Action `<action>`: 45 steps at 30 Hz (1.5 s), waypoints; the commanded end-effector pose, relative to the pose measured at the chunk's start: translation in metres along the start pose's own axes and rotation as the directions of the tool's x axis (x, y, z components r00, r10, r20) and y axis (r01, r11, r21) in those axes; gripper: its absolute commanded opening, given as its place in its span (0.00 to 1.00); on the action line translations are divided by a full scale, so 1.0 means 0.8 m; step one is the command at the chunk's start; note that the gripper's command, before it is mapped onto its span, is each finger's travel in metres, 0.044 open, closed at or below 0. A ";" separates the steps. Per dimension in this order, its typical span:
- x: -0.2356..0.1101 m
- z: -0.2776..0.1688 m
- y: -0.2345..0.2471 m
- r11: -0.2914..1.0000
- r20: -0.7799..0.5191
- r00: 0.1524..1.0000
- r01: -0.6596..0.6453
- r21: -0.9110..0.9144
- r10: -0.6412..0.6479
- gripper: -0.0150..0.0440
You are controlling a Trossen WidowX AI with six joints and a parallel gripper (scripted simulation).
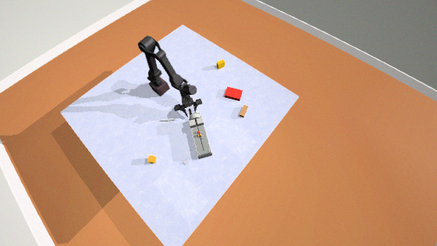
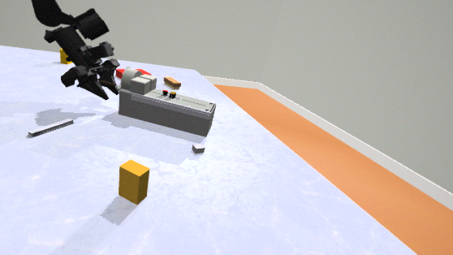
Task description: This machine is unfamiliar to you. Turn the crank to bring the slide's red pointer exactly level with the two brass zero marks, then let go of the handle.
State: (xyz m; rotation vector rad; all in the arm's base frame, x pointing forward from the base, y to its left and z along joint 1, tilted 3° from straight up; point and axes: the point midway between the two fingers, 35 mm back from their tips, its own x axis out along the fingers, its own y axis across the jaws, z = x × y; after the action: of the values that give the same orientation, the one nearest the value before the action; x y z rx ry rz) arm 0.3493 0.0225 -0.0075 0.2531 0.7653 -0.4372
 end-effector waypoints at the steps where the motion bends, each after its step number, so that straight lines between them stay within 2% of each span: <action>1: 0.000 0.001 0.000 1.000 0.002 1.000 0.001 0.003 -0.001 0.83; 5: 0.000 0.001 0.000 1.000 0.002 1.000 0.001 0.003 -0.001 1.00; 25: -0.052 0.056 0.003 1.000 0.002 1.000 -0.001 -0.001 0.001 1.00; 38: -0.139 0.140 0.002 1.000 0.006 1.000 0.003 0.007 -0.003 1.00; 45: -0.120 0.166 0.006 0.999 -0.035 0.999 -0.027 -0.041 0.025 1.00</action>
State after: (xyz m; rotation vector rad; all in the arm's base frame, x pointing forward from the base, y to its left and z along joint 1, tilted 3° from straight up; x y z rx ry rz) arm 0.3606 0.0099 0.1535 0.2459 0.7770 -0.4159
